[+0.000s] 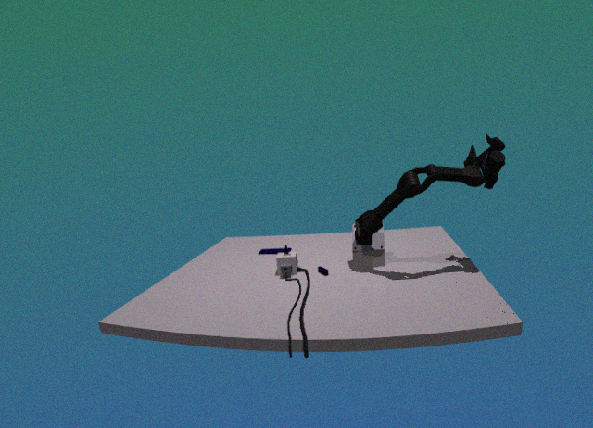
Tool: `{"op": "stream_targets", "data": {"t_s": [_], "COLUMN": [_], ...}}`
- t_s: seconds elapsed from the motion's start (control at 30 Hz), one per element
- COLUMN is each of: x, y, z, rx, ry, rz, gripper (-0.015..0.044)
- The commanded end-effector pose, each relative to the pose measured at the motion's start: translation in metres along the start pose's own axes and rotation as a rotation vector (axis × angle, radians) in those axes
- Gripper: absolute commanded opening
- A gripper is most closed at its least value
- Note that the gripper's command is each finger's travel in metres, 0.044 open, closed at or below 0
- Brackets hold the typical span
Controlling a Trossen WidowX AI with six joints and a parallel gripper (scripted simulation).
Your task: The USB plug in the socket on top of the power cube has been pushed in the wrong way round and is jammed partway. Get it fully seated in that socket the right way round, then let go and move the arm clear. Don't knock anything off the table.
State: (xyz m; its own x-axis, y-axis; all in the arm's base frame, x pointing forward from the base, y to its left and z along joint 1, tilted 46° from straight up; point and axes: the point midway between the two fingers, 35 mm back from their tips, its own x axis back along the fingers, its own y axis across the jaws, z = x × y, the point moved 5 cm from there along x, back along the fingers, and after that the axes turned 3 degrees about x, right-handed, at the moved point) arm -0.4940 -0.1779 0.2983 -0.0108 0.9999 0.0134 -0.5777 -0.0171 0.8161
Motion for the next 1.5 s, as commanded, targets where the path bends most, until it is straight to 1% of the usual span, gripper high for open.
{"op": "stream_targets", "data": {"t_s": [0.0,0.03,0.07,0.13,0.23,0.3,0.5,0.63,0.8,0.97,1.13,1.3,1.47], "x": [-0.003,-0.011,-0.029,-0.071,-0.097,-0.135,-0.217,-0.259,-0.295,-0.311,-0.308,-0.284,-0.241], "y": [0.002,0.009,0.01,-0.007,-0.024,-0.046,-0.11,-0.158,-0.222,-0.29,-0.358,-0.422,-0.484], "z": [0.003,0.013,0.024,0.036,0.044,0.061,0.115,0.159,0.219,0.284,0.35,0.412,0.462], "rx": [0.009,0.038,0.081,0.168,0.291,0.379,0.607,0.761,0.957,1.155,1.346,1.52,1.631], "ry": [-0.003,-0.013,-0.006,0.043,0.069,0.13,0.304,0.439,0.632,0.859,1.118,1.41,1.697], "rz": [-0.003,-0.014,-0.01,0.036,0.06,0.106,0.211,0.267,0.318,0.341,0.325,0.259,0.226], "gripper": [0.0426,0.044,0.044,0.044,0.044,0.044,0.044,0.044,0.044,0.044,0.044,0.044,0.044]}}
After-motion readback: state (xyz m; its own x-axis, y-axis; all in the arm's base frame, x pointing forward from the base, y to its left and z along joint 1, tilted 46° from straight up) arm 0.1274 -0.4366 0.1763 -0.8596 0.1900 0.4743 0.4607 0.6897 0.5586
